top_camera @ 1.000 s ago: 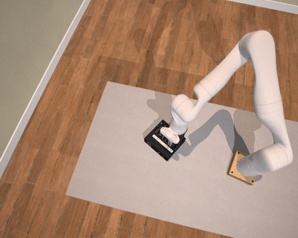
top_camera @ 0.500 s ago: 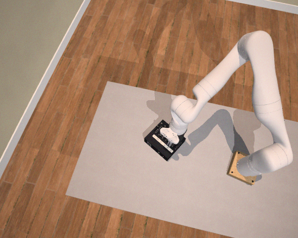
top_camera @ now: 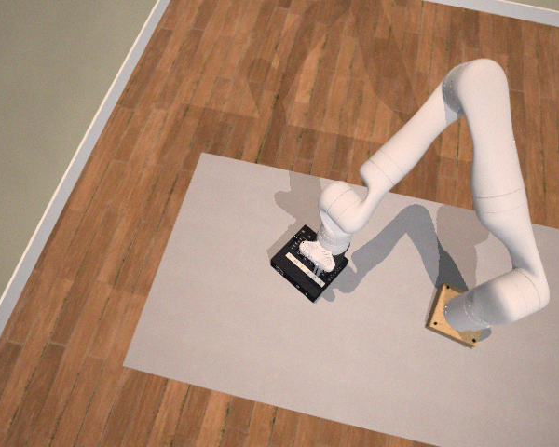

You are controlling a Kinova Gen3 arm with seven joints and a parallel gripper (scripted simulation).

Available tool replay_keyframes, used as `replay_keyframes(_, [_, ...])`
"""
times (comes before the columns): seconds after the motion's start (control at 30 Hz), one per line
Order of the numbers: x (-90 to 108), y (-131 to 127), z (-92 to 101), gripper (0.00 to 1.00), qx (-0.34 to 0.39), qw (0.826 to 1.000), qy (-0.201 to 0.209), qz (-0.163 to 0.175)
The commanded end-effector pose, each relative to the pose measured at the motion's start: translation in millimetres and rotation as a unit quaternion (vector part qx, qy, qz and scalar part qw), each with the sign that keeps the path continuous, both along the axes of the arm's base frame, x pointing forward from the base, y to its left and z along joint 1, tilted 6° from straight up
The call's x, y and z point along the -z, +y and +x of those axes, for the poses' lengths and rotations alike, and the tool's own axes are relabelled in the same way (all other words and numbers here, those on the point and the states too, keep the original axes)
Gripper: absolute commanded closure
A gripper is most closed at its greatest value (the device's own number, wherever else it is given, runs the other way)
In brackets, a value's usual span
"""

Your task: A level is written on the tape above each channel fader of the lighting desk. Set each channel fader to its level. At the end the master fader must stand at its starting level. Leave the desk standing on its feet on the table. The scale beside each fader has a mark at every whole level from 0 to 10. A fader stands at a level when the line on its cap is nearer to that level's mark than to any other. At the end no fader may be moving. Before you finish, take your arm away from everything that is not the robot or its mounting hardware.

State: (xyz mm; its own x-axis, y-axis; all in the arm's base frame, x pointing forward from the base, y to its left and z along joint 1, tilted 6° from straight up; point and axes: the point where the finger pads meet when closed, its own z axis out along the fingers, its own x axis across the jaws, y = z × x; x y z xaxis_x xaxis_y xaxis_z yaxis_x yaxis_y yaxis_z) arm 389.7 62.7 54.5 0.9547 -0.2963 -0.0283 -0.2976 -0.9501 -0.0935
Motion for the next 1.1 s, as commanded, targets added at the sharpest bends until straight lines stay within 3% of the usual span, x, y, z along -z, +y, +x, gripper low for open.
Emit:
replay_keyframes(0.0, [1.3, 1.0, -0.2, 1.0, -0.001, 1.0, 0.0, 0.0])
replay_keyframes(1.07, [5.1, 1.4, 0.2, 1.0, -0.001, 1.0, 0.0, 0.0])
